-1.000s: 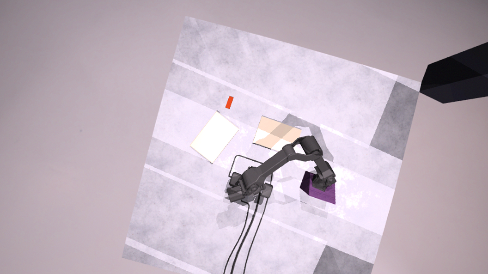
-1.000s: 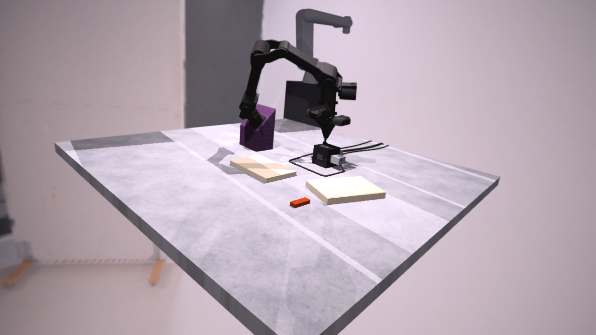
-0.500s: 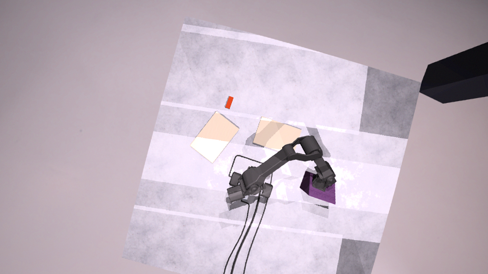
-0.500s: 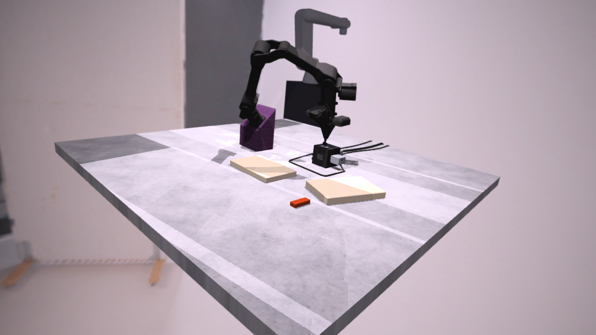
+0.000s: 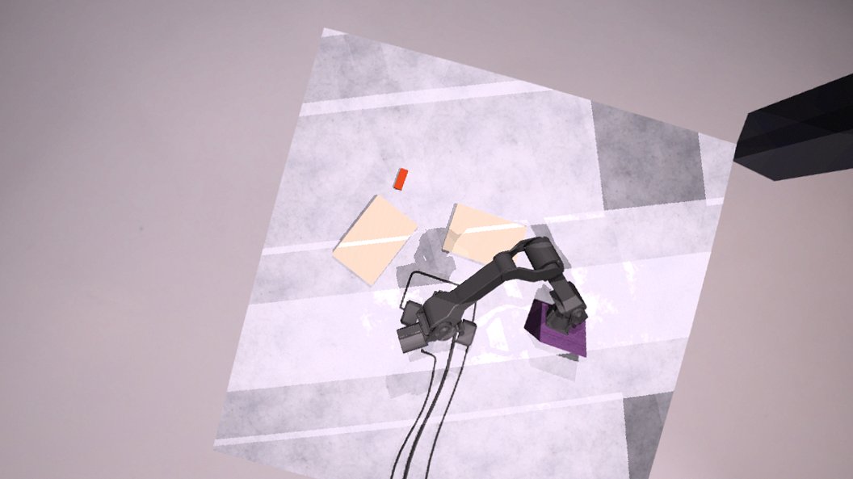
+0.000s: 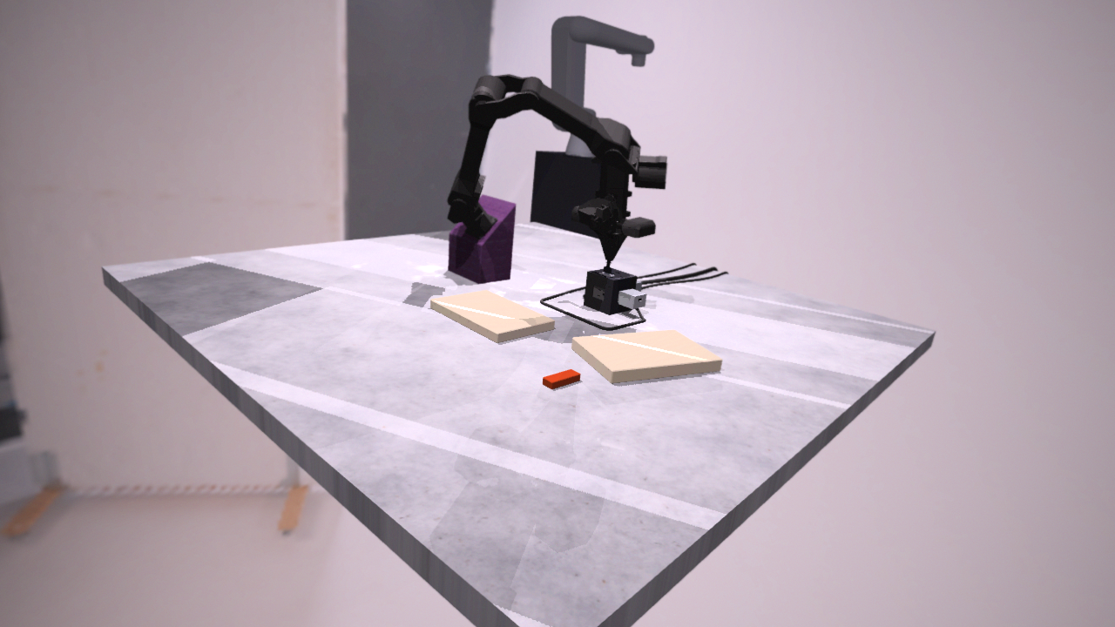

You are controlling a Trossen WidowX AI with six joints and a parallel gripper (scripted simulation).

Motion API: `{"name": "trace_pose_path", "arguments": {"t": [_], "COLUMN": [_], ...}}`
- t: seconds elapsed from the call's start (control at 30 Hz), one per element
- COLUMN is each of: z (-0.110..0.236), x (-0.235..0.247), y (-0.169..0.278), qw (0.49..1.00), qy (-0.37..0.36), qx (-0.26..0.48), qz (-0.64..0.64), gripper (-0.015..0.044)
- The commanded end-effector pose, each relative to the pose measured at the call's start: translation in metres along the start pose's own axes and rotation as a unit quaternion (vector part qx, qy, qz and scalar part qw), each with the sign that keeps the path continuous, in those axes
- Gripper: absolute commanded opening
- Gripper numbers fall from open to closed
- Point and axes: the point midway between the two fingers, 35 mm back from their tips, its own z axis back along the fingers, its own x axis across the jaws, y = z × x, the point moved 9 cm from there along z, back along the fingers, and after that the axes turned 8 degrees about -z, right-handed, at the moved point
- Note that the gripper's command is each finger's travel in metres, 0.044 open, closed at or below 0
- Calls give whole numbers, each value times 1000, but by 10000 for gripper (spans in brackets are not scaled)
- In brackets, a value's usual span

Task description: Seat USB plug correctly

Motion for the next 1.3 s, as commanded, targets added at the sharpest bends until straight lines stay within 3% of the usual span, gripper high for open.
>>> {"name": "trace_pose_path", "arguments": {"t": [0.0,1.27], "z": [-1,-5], "x": [0,0], "y": [0,0], "qw": [1000,1000], "qy": [-1,-1], "qx": [-1,-1], "qz": [3,3], "gripper": [0,0]}}
